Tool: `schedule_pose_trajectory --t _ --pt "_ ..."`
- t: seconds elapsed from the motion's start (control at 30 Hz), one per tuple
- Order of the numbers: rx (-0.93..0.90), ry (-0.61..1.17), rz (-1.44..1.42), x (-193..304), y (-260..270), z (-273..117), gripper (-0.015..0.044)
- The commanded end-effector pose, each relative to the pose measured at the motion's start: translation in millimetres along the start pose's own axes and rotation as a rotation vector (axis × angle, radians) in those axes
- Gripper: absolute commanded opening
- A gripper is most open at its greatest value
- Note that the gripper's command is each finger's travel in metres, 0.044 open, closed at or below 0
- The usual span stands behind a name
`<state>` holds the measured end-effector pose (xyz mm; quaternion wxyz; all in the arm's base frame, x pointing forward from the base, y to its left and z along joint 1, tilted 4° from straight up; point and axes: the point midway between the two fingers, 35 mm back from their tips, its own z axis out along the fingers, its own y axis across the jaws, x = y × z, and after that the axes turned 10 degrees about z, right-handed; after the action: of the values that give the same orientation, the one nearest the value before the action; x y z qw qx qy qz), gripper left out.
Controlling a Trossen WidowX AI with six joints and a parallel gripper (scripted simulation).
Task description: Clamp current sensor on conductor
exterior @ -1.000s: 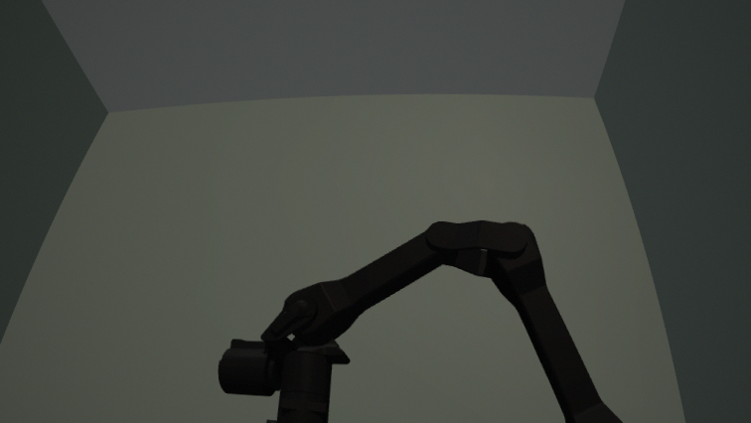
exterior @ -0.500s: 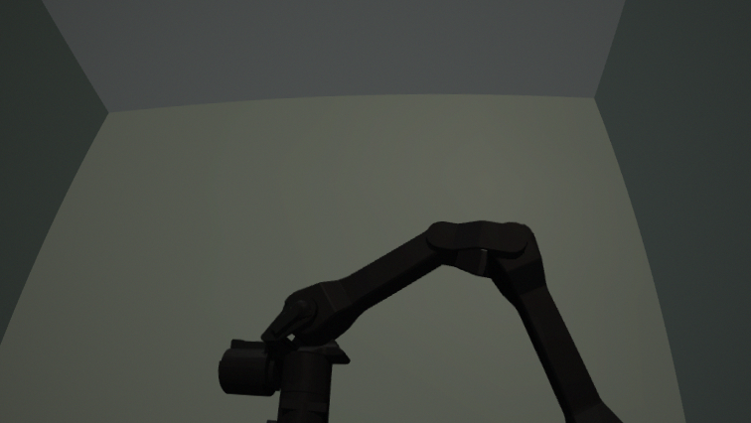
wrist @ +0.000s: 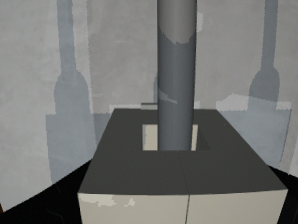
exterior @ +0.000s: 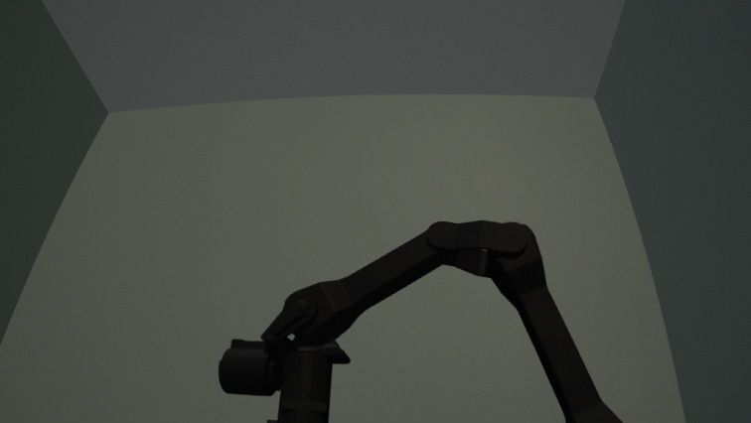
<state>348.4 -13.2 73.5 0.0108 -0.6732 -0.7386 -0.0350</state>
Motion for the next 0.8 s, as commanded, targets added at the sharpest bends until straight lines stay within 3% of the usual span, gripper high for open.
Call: schedule_pose_trajectory --t 0.0,0.77 --pt "0.0 0.0 0.0 0.0 0.0 0.0 0.0" --pt "-0.037 0.006 0.0 -0.2 -0.6 1.4 0.0"
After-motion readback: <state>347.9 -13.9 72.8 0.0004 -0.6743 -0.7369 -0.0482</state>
